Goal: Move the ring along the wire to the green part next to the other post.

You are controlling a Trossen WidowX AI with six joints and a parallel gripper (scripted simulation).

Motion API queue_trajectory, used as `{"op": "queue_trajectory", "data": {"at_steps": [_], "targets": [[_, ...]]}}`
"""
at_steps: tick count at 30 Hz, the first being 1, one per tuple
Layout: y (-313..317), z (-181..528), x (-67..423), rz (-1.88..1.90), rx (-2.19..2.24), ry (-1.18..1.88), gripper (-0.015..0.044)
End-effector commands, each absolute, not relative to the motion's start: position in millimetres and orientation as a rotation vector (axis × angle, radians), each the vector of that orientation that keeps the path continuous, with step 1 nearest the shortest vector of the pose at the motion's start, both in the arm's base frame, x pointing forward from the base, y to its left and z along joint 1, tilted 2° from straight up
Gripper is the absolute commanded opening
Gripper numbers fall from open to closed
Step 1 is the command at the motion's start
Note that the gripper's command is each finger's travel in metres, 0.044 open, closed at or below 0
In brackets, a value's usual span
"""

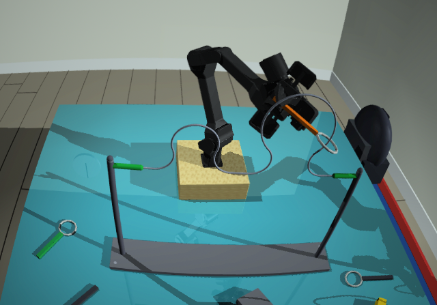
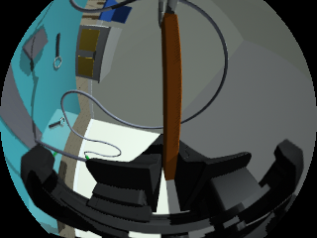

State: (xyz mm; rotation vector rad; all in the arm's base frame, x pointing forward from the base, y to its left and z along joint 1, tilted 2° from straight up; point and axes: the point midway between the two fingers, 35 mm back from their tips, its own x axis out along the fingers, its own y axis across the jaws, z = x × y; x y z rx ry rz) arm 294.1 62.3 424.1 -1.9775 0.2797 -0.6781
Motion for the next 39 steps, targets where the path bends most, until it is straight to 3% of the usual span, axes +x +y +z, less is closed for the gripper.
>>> {"op": "queue_trajectory", "data": {"at_steps": [1,22,39], "targets": [[63,424,294,-0.687,-2.038,0.268,-0.015],[60,421,294,-0.715,-2.173,0.241,-0.015],[39,390,293,-0.687,-1.99,0.281,-0.015]]}}
